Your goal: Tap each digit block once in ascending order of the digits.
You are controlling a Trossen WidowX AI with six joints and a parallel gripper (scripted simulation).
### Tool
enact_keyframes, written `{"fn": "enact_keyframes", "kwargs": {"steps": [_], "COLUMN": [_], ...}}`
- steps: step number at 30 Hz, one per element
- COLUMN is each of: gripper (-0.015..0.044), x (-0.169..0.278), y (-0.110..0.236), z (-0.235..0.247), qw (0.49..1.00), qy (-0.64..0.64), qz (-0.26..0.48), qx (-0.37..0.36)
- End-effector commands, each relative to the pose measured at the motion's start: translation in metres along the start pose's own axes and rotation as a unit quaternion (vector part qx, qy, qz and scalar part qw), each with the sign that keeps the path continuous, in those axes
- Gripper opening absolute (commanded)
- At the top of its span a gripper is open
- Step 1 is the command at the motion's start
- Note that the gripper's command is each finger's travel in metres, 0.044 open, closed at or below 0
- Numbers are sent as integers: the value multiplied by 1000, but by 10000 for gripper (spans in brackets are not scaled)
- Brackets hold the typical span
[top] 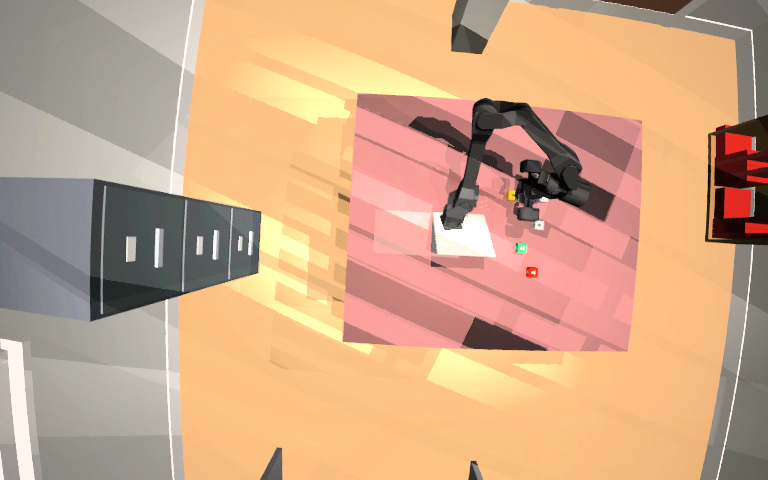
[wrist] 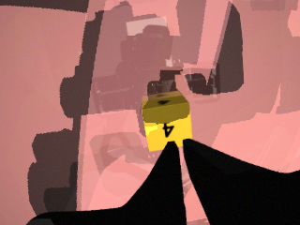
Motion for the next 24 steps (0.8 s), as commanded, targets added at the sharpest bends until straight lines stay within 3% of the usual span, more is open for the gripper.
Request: {"fn": "enact_keyframes", "kwargs": {"steps": [1,5,12,24], "gripper": [20,20,20,20], "x": [-3,-1,-5,-49], "y": [34,78,81,84], "z": [-1,0,-7,-174], "qw": [1000,1000,1000,1000], "qy": [-2,2,4,6], "qz": [-6,-2,-2,-4], "qx": [6,4,5,11]}}
Point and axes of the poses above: the point midway between the two fingers, 35 mm back from their tips, its own y axis back along the fingers, its own z axis across the jaws, x = y × z, the point moved 10 cm from there along y, back along the fingers, and after that the axes turned 1 degree about -y, right-handed, at the moved point
